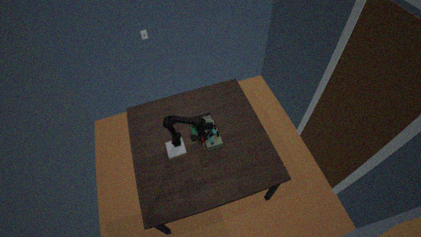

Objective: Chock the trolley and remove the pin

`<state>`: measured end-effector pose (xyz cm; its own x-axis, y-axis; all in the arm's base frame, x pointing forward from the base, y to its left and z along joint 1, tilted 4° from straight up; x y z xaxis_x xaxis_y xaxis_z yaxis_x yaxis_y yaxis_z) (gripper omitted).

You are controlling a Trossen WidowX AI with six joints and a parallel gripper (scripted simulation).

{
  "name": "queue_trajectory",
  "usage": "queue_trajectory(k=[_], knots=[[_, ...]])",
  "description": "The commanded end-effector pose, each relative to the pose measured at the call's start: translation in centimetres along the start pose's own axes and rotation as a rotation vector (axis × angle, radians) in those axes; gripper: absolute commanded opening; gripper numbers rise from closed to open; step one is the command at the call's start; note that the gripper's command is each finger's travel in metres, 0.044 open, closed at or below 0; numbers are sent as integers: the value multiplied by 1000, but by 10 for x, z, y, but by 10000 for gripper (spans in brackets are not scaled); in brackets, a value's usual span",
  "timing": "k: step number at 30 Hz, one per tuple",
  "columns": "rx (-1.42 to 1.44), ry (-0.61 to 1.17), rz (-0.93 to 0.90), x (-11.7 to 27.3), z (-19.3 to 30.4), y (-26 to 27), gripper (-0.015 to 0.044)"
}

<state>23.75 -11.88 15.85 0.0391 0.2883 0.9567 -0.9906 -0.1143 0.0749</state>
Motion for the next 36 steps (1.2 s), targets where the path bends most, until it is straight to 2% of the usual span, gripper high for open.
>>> queue_trajectory(k=[1, 36], knots=[[3, 4, 1, 1, 1, 4, 0], [4, -9, 2, 14, -138, -10, 0]])
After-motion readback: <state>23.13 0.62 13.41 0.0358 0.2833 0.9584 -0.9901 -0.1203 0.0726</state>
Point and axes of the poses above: the point midway between the two fingers, 35 mm back from their tips, its own x axis back along the fingers, its own y axis across the jaws, z = x × y, the point moved 1 cm from there along x, back along the fingers, and after that the axes turned 5 degrees about x, right-handed, at the moved point
